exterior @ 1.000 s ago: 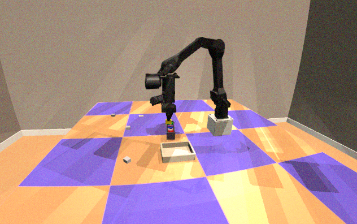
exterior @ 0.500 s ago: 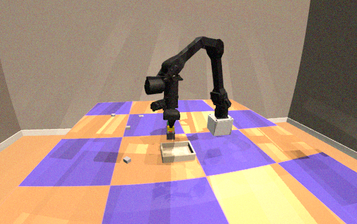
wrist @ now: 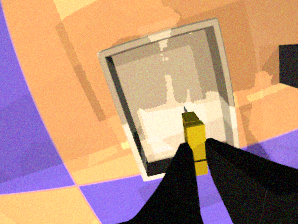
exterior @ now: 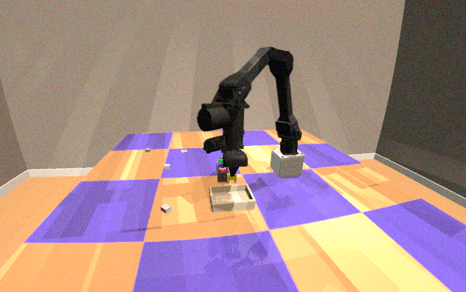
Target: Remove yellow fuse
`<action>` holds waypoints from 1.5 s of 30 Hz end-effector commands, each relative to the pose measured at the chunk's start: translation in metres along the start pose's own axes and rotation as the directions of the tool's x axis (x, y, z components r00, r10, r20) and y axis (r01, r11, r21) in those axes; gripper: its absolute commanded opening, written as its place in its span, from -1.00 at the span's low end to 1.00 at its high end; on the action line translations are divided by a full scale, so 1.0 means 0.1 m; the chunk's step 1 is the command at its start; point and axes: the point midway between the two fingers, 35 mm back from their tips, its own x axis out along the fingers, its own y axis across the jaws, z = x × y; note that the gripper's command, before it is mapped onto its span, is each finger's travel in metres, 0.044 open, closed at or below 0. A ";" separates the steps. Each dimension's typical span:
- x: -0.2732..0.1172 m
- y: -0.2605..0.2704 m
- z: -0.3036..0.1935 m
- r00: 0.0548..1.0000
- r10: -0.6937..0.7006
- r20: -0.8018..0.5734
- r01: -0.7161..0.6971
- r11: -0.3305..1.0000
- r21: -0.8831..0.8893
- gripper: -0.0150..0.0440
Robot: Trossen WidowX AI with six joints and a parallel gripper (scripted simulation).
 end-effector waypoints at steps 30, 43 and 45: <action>0.36 0.02 0.00 1.000 -0.002 0.003 0.002 1.000 0.011 -0.14; -0.01 0.02 0.01 1.000 -0.004 0.006 0.004 1.000 0.011 0.63; -0.01 0.02 0.01 1.000 -0.004 0.006 0.004 1.000 0.011 0.63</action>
